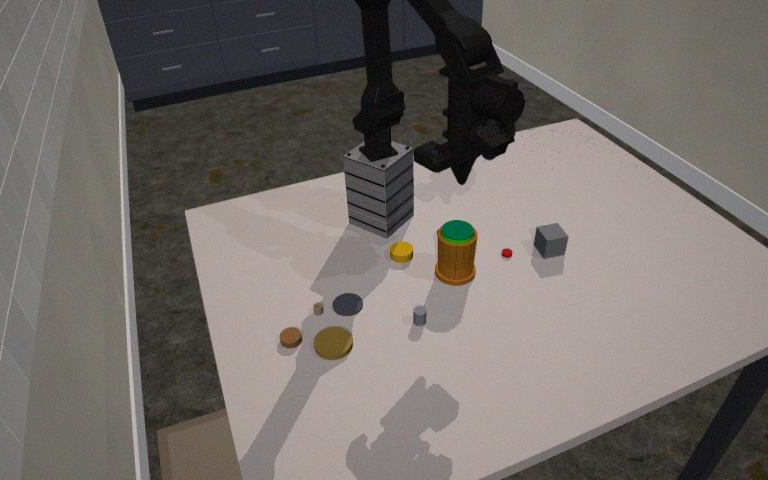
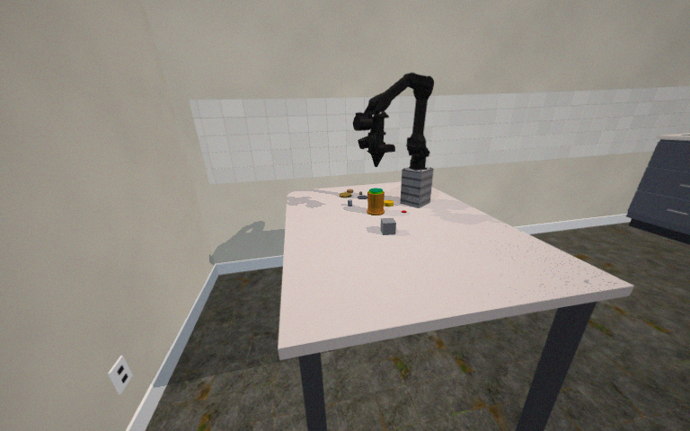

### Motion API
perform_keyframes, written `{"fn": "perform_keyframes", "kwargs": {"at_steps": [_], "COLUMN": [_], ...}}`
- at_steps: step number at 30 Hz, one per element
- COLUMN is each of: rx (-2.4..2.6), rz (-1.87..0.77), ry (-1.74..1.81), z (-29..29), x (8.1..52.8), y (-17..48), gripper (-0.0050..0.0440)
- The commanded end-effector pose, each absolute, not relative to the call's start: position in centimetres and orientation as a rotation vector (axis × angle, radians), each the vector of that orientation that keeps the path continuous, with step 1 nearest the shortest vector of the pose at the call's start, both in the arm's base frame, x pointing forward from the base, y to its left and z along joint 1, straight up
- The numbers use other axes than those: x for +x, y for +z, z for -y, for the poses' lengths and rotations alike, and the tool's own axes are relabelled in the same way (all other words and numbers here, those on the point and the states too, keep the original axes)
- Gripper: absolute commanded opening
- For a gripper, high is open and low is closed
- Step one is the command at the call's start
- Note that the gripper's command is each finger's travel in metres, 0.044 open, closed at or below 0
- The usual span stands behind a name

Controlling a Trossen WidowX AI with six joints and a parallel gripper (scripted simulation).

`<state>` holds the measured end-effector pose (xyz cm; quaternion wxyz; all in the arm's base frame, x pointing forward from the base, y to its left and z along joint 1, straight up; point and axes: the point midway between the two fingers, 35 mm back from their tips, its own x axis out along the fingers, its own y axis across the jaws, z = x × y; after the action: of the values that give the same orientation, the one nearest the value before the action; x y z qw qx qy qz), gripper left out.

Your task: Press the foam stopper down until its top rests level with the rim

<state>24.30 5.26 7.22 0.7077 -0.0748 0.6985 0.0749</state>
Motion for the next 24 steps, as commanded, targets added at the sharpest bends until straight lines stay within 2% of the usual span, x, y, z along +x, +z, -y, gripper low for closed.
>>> {"fn": "perform_keyframes", "kwargs": {"at_steps": [1, 8, 19, 24], "rx": [-0.166, -0.168, -0.17, -0.166], "rz": [-1.538, -1.544, -1.54, -1.54], "ry": [0.162, 0.17, 0.168, 0.162], "z": [-5.2, -5.3, -5.3, -5.2], "x": [24.5, 24.5, 24.8, 24.7], "y": [8.1, 7.0, -0.1, -1.4], "gripper": [0.0, 0.0, 0.0, 0.0]}}
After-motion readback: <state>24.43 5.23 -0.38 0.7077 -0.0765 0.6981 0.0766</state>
